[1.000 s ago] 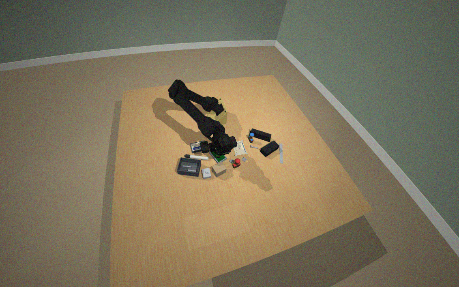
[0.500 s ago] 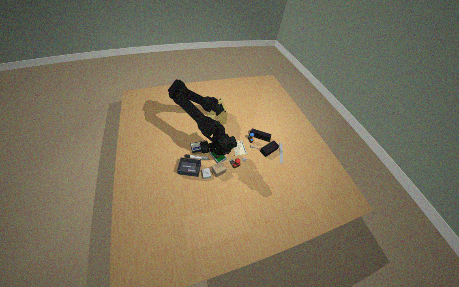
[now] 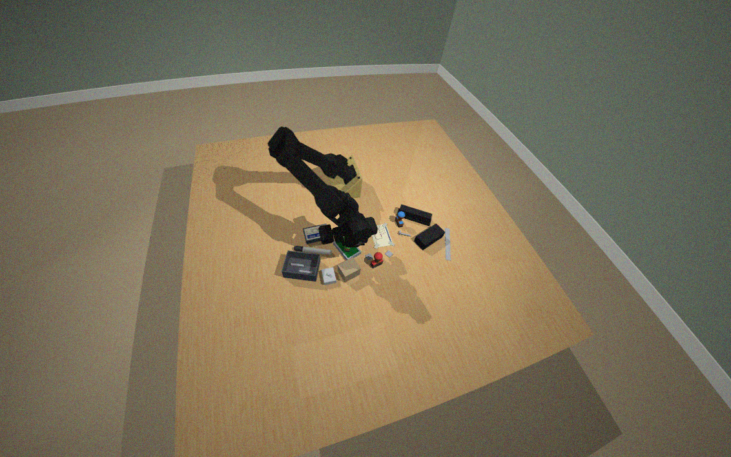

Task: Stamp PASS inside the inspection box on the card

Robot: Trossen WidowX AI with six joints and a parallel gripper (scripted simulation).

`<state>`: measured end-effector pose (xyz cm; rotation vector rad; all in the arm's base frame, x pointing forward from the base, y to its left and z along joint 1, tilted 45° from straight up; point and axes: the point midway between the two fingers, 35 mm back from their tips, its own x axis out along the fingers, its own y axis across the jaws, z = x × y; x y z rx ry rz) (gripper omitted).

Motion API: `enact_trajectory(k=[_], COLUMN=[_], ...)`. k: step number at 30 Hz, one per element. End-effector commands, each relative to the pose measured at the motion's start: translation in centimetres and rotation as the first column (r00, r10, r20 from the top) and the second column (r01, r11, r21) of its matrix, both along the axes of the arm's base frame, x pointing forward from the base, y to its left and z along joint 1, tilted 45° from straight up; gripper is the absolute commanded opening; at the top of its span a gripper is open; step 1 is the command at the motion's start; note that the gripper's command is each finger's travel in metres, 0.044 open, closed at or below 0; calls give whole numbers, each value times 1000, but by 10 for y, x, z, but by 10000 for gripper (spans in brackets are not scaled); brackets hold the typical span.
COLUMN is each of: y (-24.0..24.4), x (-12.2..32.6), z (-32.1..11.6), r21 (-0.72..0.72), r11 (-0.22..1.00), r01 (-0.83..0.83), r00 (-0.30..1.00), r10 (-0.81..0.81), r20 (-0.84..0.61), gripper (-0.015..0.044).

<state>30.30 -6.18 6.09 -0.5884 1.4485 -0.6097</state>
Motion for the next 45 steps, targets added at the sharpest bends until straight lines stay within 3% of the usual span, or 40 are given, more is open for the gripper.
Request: enact_trajectory(k=[1, 45], y=[1, 38], x=[0, -1], z=[2, 38], r21=[-1, 1], r11=[1000, 1000], r01=[3, 3], r00=[1000, 1000], r10=[-3, -3], r20=[-1, -2], gripper=[0, 0])
